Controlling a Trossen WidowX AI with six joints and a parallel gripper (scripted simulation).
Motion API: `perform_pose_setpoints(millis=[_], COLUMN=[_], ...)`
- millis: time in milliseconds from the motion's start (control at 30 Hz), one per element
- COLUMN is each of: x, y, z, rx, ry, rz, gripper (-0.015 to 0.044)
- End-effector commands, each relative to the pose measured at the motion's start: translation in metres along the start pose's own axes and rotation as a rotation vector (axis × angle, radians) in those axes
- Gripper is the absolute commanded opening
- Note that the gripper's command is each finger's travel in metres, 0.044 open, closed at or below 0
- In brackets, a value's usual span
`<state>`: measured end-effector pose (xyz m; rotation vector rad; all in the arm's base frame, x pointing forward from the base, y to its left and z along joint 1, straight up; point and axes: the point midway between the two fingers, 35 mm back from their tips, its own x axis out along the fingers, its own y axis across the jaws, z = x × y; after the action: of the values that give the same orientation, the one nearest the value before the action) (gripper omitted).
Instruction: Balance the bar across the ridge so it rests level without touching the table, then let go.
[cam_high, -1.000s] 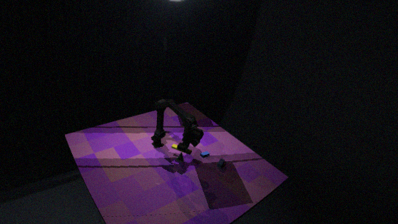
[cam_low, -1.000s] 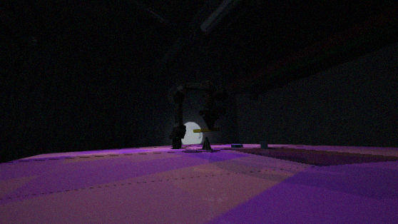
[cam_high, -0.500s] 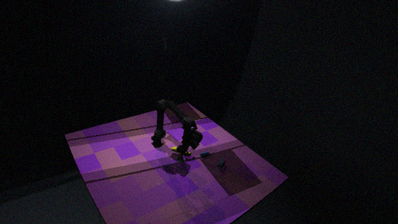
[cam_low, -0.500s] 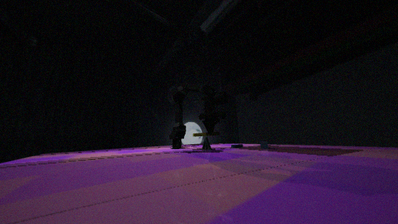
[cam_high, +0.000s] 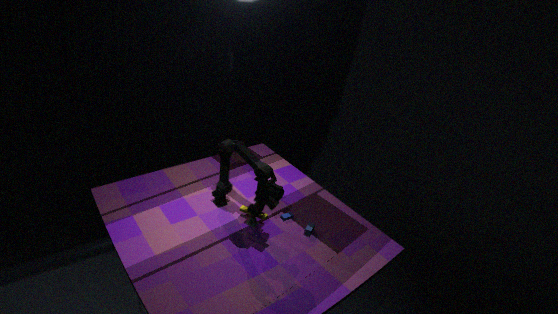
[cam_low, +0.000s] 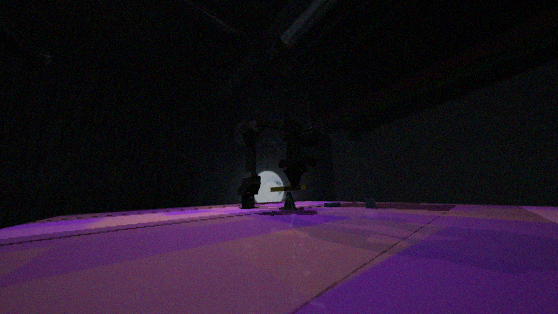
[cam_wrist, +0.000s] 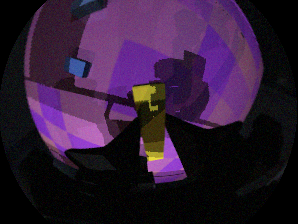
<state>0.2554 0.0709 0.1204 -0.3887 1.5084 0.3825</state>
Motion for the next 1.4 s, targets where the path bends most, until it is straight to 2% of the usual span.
perform_pose_setpoints(millis=[0,1367], x=[0.0005,0.0039], y=[0.0005,0.0006], z=[0.0002,0.0001], rx=[0.006,0.006], ry=[-0.002,-0.001], rz=[0.004,0.004], gripper=[0.0000,0.0000])
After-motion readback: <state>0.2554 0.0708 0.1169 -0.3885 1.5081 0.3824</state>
